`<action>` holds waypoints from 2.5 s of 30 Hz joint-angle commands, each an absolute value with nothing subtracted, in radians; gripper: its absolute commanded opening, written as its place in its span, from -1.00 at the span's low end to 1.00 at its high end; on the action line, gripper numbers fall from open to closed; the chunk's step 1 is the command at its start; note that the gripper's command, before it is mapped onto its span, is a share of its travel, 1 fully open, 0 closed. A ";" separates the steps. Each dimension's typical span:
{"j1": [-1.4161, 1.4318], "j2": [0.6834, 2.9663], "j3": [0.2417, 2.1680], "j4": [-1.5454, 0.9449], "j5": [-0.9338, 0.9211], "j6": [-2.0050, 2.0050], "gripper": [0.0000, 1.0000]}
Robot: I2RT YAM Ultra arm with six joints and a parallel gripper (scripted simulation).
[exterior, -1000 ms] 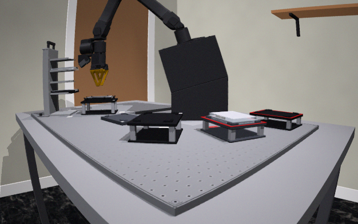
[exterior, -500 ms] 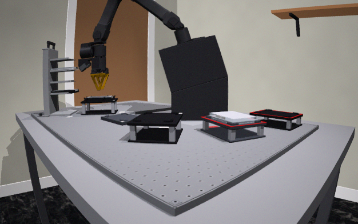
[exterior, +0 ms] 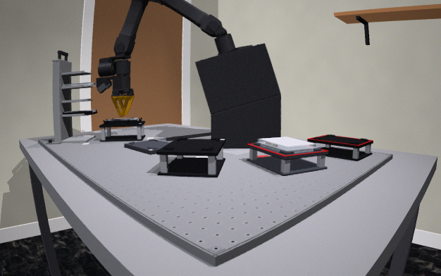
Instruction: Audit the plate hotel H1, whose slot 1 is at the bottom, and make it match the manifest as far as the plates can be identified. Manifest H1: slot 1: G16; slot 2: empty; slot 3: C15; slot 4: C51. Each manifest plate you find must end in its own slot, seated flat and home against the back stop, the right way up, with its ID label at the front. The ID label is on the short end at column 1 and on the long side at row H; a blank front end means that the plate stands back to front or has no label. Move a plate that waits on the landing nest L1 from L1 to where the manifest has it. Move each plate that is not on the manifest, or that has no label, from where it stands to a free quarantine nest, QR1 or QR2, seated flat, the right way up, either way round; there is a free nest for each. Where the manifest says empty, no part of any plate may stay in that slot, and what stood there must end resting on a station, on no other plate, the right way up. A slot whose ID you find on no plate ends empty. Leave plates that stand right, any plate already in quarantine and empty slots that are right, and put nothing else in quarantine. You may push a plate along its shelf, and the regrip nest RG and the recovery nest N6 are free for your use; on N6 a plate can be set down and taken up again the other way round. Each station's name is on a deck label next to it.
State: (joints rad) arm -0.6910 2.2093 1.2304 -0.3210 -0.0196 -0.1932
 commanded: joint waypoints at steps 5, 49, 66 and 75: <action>-0.690 2.221 1.240 -0.293 -0.019 -0.192 1.00; -0.689 2.286 1.262 -0.250 -0.019 -0.191 0.72; -0.690 2.236 1.246 -0.283 -0.019 -0.192 0.72; -0.691 2.214 1.239 -0.300 -0.019 -0.192 0.72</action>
State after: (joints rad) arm -0.6899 2.2372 1.2381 -0.2939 -0.0193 -0.1917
